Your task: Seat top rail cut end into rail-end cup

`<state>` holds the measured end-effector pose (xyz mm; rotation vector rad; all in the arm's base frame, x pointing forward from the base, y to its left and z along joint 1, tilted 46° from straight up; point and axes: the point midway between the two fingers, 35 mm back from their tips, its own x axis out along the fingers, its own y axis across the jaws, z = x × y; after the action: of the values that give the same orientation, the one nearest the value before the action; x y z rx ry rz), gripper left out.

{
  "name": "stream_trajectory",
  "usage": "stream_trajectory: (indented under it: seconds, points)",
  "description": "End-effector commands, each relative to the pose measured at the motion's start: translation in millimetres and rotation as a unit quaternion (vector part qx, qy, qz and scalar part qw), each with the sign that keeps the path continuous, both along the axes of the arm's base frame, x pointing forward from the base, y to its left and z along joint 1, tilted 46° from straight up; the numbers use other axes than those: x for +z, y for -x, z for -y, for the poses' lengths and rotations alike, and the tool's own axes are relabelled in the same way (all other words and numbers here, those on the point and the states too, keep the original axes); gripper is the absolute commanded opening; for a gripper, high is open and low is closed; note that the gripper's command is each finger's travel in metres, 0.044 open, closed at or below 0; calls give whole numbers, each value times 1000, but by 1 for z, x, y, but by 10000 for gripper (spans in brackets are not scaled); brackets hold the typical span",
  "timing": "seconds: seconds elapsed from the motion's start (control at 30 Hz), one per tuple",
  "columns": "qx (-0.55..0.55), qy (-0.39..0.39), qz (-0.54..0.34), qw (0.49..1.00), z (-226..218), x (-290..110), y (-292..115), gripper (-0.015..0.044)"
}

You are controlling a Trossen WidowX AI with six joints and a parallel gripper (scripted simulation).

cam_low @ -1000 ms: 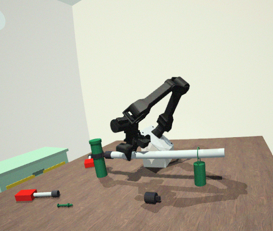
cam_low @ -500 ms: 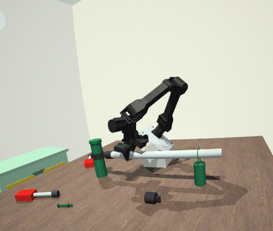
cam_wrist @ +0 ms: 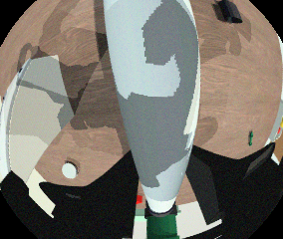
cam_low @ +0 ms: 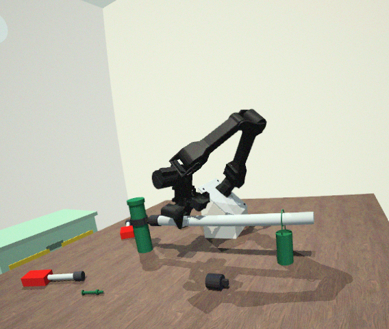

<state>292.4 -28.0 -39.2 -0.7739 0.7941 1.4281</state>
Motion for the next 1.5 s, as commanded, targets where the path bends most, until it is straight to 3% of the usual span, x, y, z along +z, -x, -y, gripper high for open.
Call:
stream_trajectory:
  seconds: [0.0,0.33,0.57,0.73,0.87,1.07,1.47]
  points:
    - [0,0,0,1000,0,0,0,0]
    - [0,0,0,1000,0,1,0,263]
    - [0,0,0,1000,1,30,-1,440]
    - [0,0,-1,1000,1,56,0,440]
    - [-2,0,-1,1000,2,54,-1,440]
    - [-2,0,-1,1000,25,91,3,440]
    - [-2,0,-1,1000,25,91,3,440]
